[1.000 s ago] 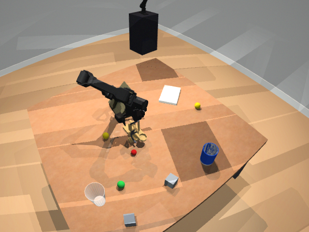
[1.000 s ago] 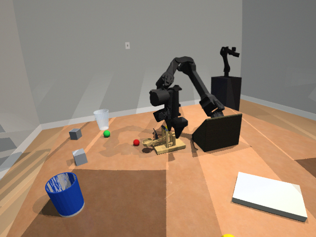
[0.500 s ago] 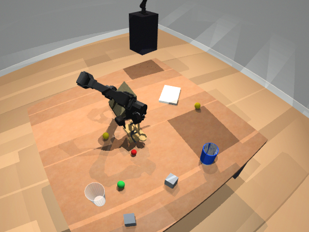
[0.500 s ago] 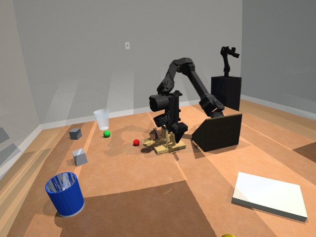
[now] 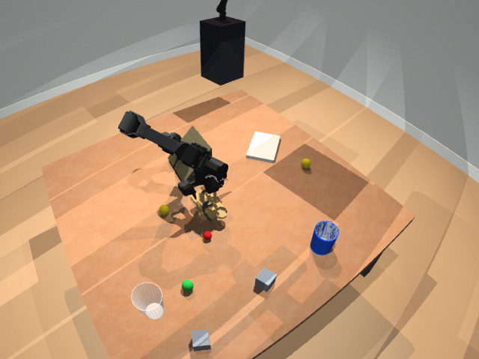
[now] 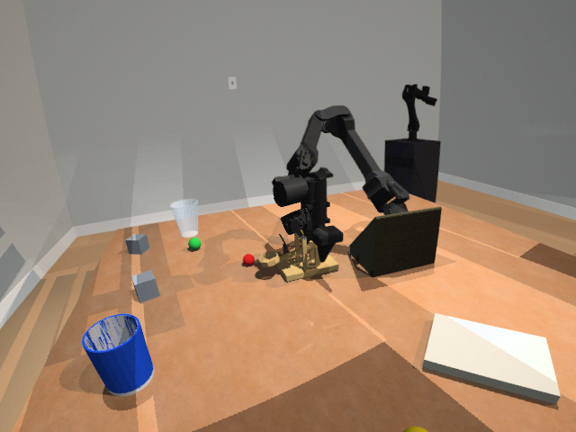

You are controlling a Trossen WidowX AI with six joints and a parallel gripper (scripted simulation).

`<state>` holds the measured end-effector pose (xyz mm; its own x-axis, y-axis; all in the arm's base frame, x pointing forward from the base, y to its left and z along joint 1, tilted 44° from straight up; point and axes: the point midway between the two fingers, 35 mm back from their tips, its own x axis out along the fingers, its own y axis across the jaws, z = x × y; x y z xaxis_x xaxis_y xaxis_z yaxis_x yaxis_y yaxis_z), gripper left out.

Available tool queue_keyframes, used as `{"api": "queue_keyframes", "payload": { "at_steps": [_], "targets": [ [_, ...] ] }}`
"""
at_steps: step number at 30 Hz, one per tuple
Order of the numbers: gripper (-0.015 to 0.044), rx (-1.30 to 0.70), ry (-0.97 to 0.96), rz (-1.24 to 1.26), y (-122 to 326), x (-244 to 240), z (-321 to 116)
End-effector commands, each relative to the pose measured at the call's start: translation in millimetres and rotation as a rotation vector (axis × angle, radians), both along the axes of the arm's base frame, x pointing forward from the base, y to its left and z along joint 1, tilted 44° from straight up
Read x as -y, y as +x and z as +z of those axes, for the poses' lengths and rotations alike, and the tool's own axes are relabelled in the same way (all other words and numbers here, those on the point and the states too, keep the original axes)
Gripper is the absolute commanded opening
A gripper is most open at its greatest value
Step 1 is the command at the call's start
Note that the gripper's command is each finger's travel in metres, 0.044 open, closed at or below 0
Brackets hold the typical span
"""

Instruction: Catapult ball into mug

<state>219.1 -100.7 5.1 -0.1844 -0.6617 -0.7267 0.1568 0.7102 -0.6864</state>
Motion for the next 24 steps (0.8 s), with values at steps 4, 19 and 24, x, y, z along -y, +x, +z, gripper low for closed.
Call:
{"api": "queue_keyframes", "payload": {
  "at_steps": [4, 19, 24],
  "targets": [
    [0.0177, 0.001, 0.0, 0.0, 0, 0, 0],
    [0.0, 0.0, 0.004, 0.0, 9, -34, 36],
    [0.0, 0.056, -0.011, -0.061, 22, -39, 31]
  ]
}}
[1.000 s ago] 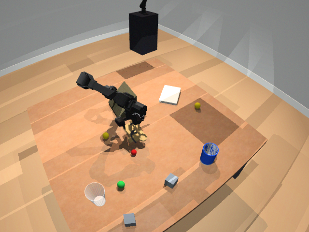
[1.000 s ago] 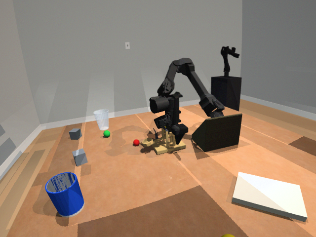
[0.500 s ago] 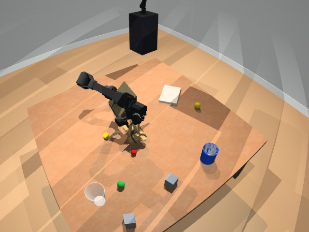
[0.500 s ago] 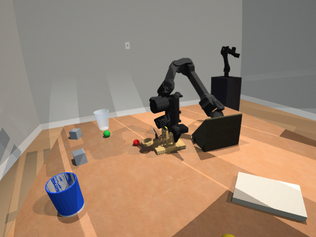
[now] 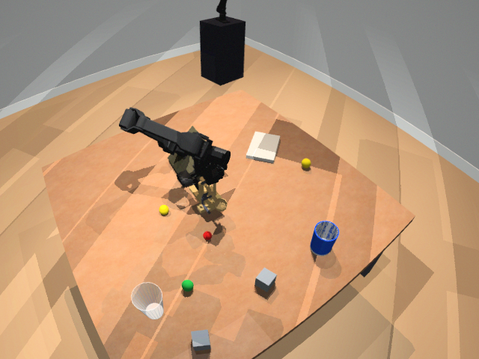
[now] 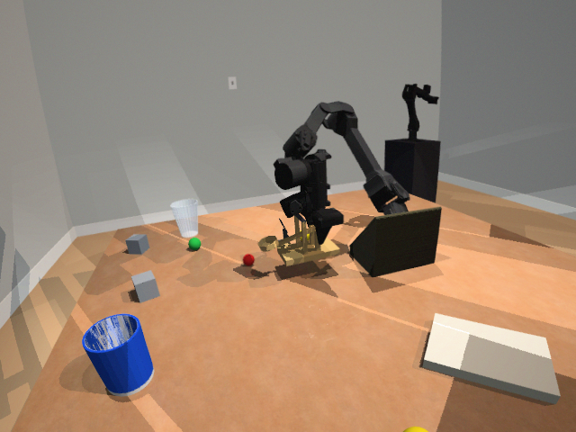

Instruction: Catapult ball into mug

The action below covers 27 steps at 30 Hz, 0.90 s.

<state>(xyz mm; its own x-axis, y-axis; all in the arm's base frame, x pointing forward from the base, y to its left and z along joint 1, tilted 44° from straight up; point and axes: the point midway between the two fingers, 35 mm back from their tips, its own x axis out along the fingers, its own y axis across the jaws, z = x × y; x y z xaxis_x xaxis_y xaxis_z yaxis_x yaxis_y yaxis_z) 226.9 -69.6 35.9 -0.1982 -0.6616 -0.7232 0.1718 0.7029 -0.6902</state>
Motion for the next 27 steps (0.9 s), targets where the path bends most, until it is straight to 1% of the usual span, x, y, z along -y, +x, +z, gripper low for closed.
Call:
{"api": "queue_keyframes", "payload": {
  "at_steps": [1, 13, 24, 27],
  "targets": [
    [0.0, 0.079, -0.012, -0.065, 20, -11, -2],
    [0.0, 0.353, -0.089, -0.366, 79, -43, -40],
    [0.0, 0.604, -0.162, -0.644, 125, -83, -97],
    [0.0, 0.638, -0.172, -0.681, 132, -90, -108]
  ]
}}
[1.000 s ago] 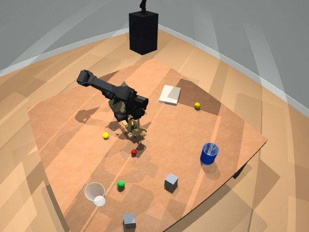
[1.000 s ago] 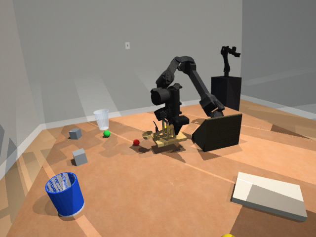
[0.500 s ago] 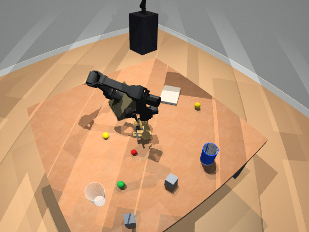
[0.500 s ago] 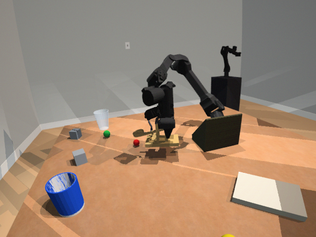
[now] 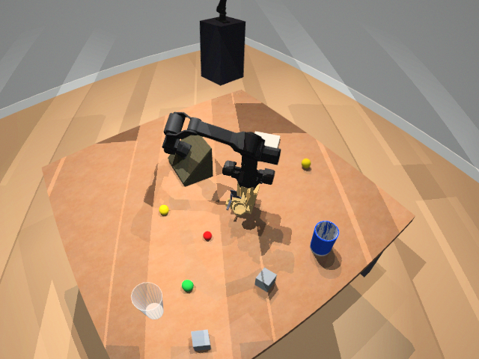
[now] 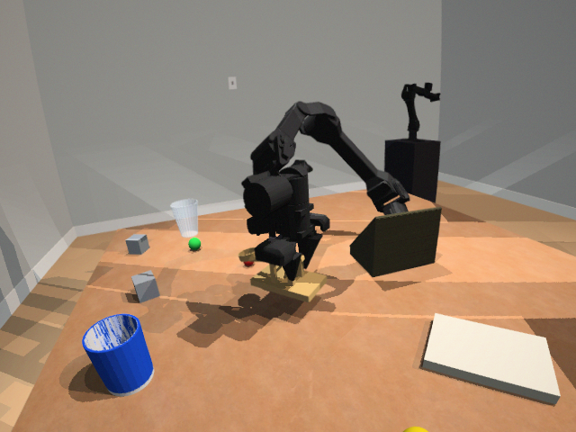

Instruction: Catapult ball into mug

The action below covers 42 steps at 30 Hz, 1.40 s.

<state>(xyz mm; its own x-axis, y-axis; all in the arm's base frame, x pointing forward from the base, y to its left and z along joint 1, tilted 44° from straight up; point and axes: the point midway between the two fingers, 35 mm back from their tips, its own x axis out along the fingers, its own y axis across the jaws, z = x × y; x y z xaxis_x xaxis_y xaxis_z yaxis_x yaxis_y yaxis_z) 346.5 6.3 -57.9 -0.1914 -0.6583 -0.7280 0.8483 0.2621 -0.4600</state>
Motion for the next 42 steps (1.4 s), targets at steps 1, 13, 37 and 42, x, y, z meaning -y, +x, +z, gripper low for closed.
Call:
{"api": "queue_keyframes", "payload": {
  "at_steps": [1, 13, 37, 42],
  "targets": [
    [0.0, 0.063, -0.013, -0.055, 14, -14, -15],
    [0.0, 0.066, -0.013, -0.057, 16, -12, -18],
    [0.0, 0.065, -0.015, -0.057, 9, 14, -47],
    [0.0, 0.07, -0.008, -0.068, 10, 15, -48]
  ]
}}
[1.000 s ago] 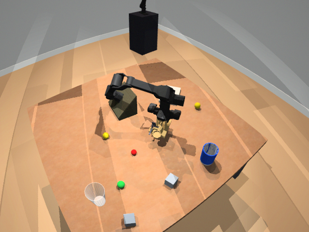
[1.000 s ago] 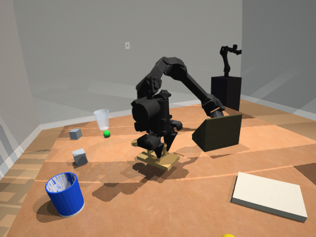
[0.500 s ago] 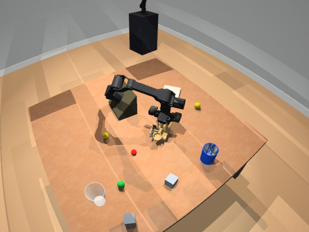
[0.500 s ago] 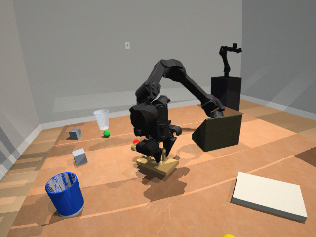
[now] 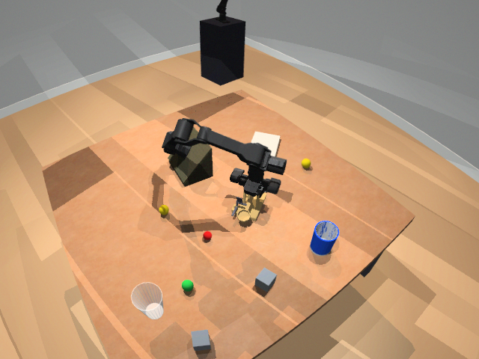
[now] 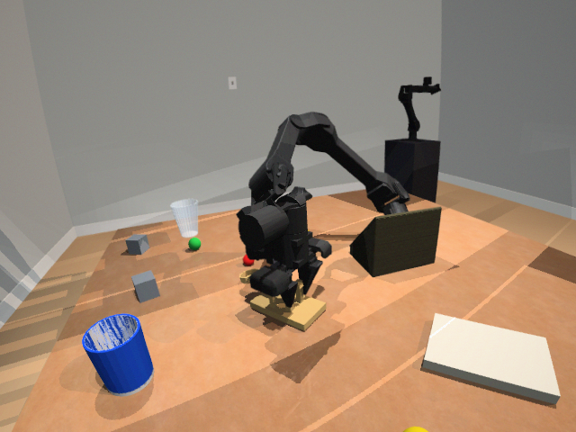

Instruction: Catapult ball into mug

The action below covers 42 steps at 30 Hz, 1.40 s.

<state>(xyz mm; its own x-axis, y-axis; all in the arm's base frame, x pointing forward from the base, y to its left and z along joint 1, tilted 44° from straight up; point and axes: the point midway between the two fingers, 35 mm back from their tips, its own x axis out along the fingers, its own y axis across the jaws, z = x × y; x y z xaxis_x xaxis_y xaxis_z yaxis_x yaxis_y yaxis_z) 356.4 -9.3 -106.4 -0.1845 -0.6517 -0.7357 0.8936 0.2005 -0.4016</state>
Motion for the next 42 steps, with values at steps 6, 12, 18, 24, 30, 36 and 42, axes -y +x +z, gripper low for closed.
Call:
{"api": "queue_keyframes", "payload": {
  "at_steps": [6, 12, 18, 24, 30, 36, 42],
  "targets": [
    [0.0026, 0.001, 0.0, -0.001, 0, 0, 1],
    [0.0184, 0.001, 0.0, -0.001, 0, 0, 1],
    [0.0341, 0.001, 0.0, -0.001, 0, 0, 1],
    [0.044, -0.001, 0.005, 0.001, 14, -39, 41],
    [0.044, -0.004, 0.004, 0.001, 18, -67, 73],
    [0.044, -0.008, 0.002, 0.021, 17, -61, 62],
    [0.044, -0.129, 0.036, 0.157, 17, -61, 62]
  ]
}}
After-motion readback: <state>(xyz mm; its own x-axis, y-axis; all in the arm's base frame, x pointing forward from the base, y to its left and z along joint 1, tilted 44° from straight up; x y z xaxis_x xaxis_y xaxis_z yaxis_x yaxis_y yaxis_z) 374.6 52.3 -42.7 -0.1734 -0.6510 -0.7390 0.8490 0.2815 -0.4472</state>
